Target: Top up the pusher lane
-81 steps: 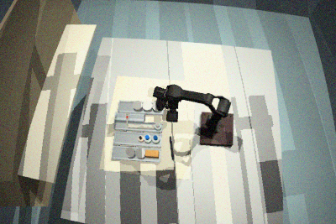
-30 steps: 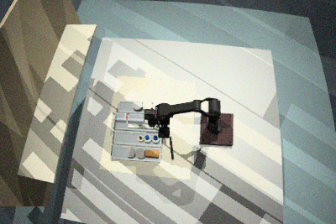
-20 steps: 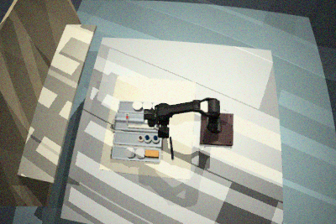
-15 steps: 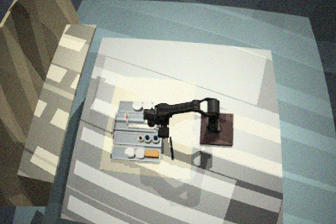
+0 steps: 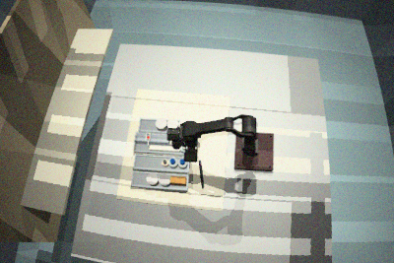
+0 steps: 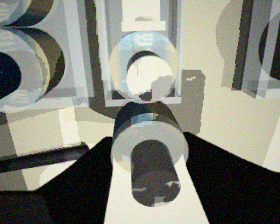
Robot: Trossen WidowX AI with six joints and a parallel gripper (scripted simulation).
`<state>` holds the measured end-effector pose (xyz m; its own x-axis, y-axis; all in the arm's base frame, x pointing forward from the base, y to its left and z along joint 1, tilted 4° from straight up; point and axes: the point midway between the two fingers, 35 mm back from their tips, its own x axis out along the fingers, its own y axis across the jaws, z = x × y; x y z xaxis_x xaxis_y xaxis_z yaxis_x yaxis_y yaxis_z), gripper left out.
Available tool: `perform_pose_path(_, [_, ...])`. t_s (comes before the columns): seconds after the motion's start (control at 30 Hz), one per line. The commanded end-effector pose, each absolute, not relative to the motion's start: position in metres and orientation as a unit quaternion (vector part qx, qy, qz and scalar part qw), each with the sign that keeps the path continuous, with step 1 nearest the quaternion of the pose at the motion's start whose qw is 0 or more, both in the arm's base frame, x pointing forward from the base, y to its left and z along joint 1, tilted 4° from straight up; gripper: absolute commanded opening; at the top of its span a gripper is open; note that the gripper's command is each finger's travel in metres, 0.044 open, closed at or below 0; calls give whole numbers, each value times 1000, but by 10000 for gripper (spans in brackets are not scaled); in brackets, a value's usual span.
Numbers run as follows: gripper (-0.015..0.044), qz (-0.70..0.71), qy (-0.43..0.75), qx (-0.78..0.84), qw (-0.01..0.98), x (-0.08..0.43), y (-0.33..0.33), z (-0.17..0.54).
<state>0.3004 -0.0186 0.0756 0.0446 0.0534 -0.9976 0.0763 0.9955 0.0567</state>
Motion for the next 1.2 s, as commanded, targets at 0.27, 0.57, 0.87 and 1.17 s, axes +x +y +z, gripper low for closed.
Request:
perform_pose_path(0.27, [0, -10, 685, 48, 727, 310, -20, 77])
perform_pose_path(0.57, [0, -10, 685, 48, 727, 313, -20, 77])
perform_pose_path(0.87, [0, -10, 685, 48, 727, 316, -20, 77])
perform_pose_path(1.17, [0, -10, 685, 48, 727, 319, -20, 77])
